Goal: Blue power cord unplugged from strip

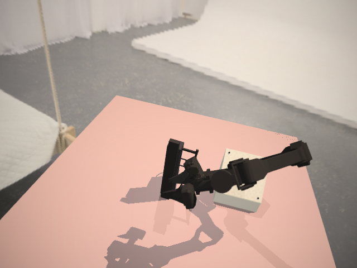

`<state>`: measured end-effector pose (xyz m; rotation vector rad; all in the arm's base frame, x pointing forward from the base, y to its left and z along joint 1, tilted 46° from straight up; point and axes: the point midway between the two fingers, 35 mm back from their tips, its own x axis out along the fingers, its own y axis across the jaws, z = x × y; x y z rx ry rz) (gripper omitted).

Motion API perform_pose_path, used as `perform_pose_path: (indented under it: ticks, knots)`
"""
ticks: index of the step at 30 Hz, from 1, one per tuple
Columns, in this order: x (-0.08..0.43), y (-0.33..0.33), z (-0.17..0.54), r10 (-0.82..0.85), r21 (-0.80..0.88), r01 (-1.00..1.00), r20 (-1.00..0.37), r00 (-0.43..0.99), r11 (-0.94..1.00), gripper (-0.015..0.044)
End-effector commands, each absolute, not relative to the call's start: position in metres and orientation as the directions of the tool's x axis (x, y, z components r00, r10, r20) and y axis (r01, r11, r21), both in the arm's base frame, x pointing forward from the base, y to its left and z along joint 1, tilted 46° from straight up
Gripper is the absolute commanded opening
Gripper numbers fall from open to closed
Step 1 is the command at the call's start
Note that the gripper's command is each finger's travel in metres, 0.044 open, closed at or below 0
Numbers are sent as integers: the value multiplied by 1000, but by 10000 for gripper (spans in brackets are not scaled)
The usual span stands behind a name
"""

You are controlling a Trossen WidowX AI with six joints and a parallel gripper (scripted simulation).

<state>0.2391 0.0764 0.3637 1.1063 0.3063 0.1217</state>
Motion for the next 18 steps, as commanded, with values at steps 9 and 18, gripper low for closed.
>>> perform_pose_path:
  ticks: [9, 18]
  knots:
    - [276, 47, 348, 139, 826, 175, -290, 947, 535, 164]
    - [320, -51, 295, -95, 755, 523, -533, 841, 395, 160]
